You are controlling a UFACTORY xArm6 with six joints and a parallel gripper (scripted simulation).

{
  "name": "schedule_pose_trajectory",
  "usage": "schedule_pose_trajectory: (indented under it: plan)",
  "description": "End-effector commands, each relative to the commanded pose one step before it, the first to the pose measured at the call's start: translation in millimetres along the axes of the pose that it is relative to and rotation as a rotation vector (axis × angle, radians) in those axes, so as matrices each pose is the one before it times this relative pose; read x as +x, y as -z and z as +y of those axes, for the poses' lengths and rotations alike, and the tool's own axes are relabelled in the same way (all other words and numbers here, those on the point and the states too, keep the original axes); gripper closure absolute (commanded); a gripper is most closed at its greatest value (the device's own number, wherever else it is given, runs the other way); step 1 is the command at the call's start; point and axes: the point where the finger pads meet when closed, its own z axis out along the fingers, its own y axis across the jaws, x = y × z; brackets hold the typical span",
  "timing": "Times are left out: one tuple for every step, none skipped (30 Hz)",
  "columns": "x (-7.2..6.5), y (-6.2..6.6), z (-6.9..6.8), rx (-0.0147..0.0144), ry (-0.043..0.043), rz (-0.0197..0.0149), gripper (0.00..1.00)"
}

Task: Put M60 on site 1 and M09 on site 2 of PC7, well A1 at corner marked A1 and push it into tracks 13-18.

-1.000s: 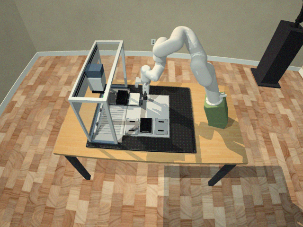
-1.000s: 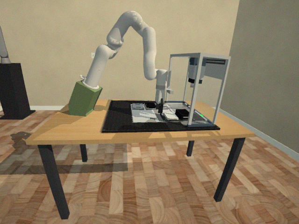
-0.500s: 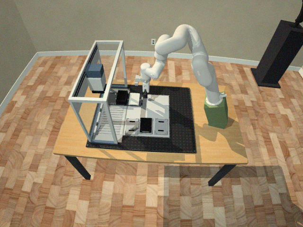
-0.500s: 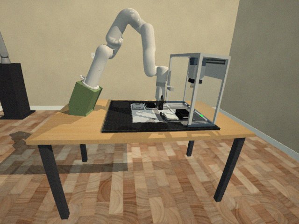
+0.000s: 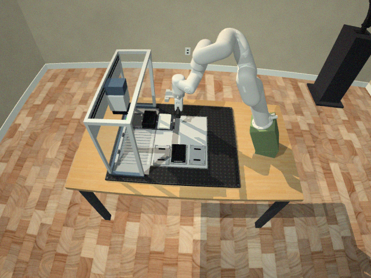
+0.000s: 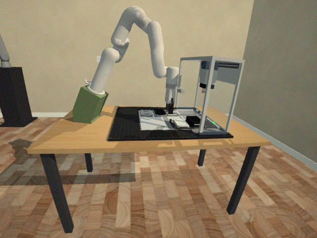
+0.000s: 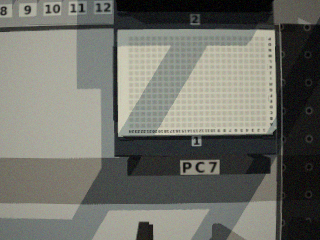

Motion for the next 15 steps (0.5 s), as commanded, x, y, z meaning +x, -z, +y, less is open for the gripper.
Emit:
schedule_pose_trajectory:
  plan:
    - [1.79,6.55,0.44,-0.00119,0.00008,0.00435,0.18]
    - [0.01,1.67,0.0,0.0,0.0,0.00001,0.18]
    - [0.01,1.67,0.0,0.0,0.0,0.00001,0.18]
    - [0.01,1.67,0.0,0.0,0.0,0.00001,0.18]
    - [0.01,1.67,0.0,0.0,0.0,0.00001,0.18]
    - [0.01,1.67,0.0,0.0,0.0,0.00001,0.18]
    - [0.01,1.67,0.0,0.0,0.0,0.00001,0.18]
    - [0.01,1.67,0.0,0.0,0.0,0.00001,0.18]
    - [0.01,1.67,0.0,0.0,0.0,0.00001,0.18]
    - [0.01,1.67,0.0,0.0,0.0,0.00001,0.18]
    - [0.01,1.67,0.0,0.0,0.0,0.00001,0.18]
    - [0.01,1.67,0.0,0.0,0.0,0.00001,0.18]
    - [0.0,0.0,0.0,0.0,0.0,0.0,0.18]
    - [0.0,0.0,0.0,0.0,0.0,0.0,0.18]
    - [0.01,1.68,0.0,0.0,0.0,0.0,0.18]
